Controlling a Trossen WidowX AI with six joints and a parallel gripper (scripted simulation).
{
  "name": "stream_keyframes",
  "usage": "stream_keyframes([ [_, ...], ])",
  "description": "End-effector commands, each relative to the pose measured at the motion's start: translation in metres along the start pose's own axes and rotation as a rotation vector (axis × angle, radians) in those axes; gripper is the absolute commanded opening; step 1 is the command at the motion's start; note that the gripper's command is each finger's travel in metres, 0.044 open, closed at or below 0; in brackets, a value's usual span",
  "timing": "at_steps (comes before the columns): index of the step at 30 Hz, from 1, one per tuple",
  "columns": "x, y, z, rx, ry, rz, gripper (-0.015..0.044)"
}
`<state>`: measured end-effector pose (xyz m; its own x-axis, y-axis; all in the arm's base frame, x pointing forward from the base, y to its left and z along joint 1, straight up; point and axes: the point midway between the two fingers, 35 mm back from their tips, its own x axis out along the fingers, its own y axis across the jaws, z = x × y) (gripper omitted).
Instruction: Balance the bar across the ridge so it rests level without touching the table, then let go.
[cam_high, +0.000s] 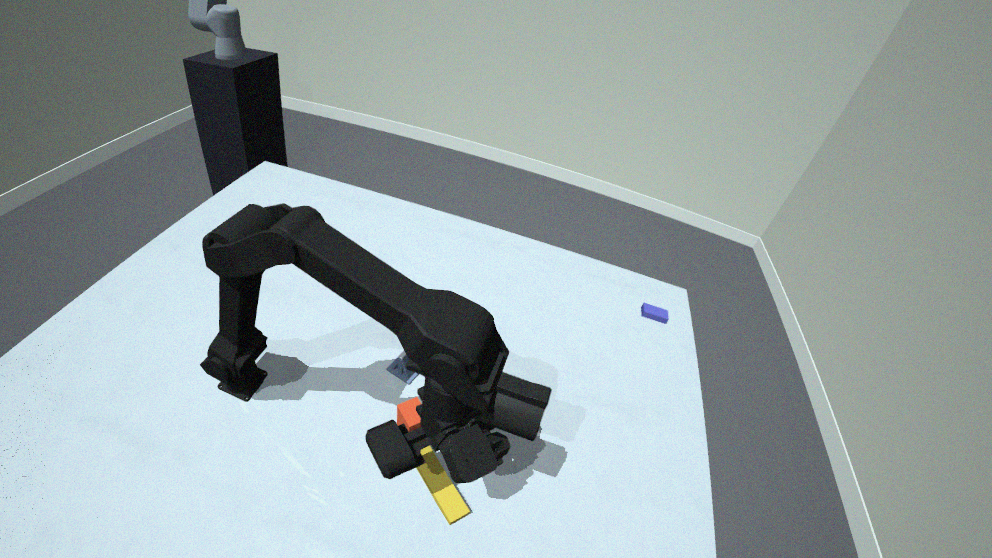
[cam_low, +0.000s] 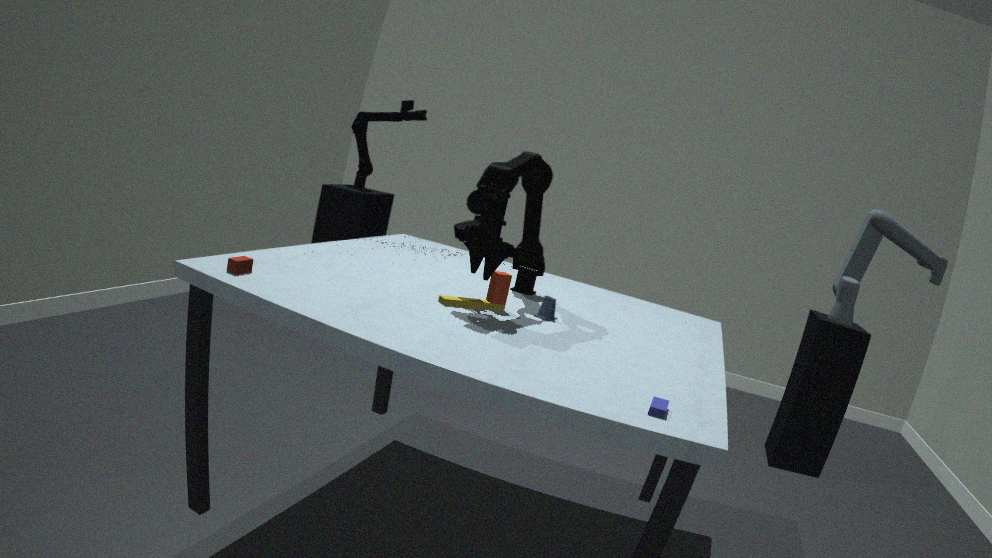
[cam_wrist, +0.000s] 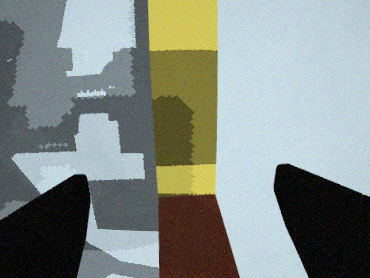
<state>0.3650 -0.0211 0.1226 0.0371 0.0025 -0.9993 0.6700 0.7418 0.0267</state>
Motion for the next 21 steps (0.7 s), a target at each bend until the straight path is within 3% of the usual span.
stream_keyframes([
  [1, 0.024, -0.003, -0.002, -0.005, 0.001, -0.006, 0.0315],
  [5, 0.045, -0.005, -0.005, -0.005, 0.001, -0.007, 0.0315],
  [21, 0.063, -0.006, -0.006, -0.005, 0.001, -0.007, 0.0315],
])
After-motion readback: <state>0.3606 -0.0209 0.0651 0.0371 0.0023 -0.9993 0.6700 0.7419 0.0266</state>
